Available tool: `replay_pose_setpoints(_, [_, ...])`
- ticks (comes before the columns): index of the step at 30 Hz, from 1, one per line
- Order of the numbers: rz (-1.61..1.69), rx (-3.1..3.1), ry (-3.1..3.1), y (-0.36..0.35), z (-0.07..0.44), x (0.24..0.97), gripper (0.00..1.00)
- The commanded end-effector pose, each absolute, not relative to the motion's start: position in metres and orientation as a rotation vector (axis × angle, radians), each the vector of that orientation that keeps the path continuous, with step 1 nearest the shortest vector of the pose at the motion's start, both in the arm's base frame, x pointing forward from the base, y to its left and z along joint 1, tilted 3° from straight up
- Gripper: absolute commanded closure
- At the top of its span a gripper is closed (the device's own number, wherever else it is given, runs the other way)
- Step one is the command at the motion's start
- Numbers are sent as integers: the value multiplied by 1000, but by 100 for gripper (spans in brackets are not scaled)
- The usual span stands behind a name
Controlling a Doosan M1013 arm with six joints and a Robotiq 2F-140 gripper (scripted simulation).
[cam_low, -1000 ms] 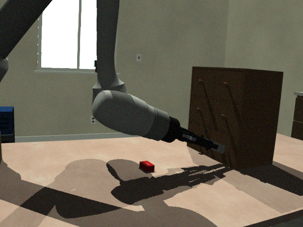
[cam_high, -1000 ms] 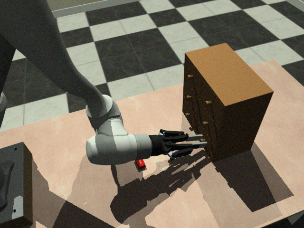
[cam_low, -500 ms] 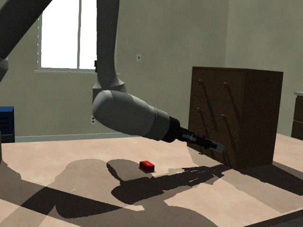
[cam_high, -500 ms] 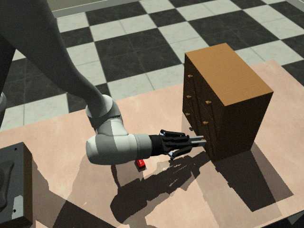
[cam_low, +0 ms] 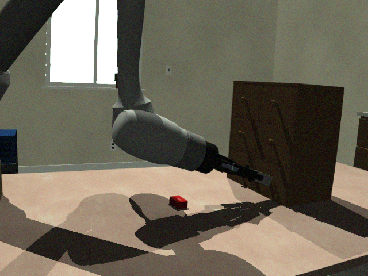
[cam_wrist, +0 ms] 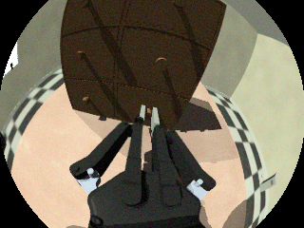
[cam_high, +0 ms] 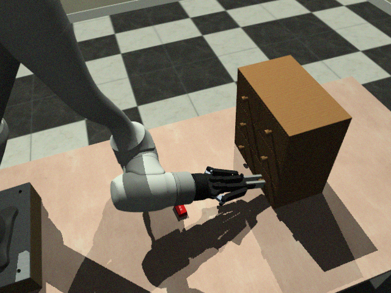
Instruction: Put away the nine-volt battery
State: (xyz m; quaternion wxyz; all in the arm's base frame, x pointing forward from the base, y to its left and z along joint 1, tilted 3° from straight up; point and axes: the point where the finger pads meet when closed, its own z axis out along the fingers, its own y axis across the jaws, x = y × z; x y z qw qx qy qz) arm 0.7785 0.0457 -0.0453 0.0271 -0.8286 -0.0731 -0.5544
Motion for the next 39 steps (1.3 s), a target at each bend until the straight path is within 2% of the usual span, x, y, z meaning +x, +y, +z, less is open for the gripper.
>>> replay_pose_setpoints(1, [-1713,-2559,-218,45,-46,782,92])
replay_pose_setpoints(39, [-1713,-2559,-218,41,-45,751,92])
